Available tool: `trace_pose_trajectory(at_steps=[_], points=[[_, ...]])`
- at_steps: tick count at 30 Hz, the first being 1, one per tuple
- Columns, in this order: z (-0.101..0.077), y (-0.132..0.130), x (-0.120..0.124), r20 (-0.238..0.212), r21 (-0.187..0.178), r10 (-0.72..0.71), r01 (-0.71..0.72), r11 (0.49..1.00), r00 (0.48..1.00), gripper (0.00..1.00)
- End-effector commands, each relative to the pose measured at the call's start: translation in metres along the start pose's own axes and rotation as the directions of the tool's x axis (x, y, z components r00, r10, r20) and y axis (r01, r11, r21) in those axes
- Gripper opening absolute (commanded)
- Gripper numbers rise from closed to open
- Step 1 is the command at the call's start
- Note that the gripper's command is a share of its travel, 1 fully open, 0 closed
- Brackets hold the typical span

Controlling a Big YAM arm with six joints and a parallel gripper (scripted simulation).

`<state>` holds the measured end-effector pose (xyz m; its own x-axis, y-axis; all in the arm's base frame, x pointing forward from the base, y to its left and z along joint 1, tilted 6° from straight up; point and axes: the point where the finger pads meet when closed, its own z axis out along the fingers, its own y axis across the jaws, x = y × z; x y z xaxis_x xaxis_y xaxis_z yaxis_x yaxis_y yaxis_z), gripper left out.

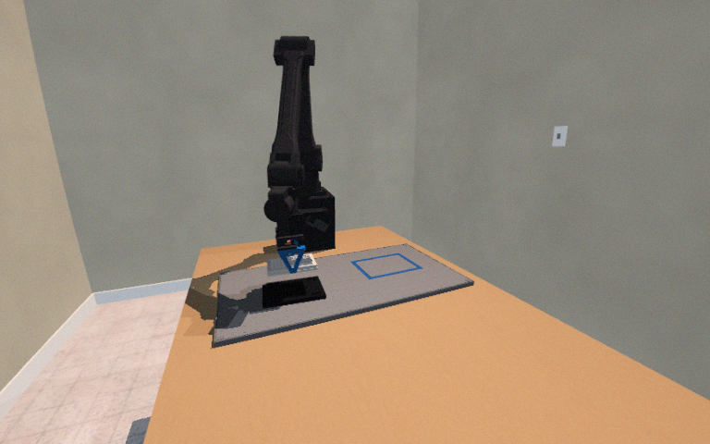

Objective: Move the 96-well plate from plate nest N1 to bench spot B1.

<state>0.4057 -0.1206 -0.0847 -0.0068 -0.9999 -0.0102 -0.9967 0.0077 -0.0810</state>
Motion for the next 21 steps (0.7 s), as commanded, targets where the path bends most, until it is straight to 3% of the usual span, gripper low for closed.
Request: trace_pose_trajectory(at_steps=[1,7,8,21], points=[[-0.0251,-0.0122,0.007,-0.015,0.045,-0.002,0.002,0.999,1.0,0.0],[-0.0313,-0.0135,0.0077,-0.016,0.048,-0.001,0.001,0.999,1.0,0.0],[-0.0317,-0.018,0.0082,-0.02,0.063,-0.002,0.003,0.998,1.0,0.0],[-0.0318,-0.0181,0.0081,-0.021,0.064,-0.002,0.003,0.998,1.0,0.0]])
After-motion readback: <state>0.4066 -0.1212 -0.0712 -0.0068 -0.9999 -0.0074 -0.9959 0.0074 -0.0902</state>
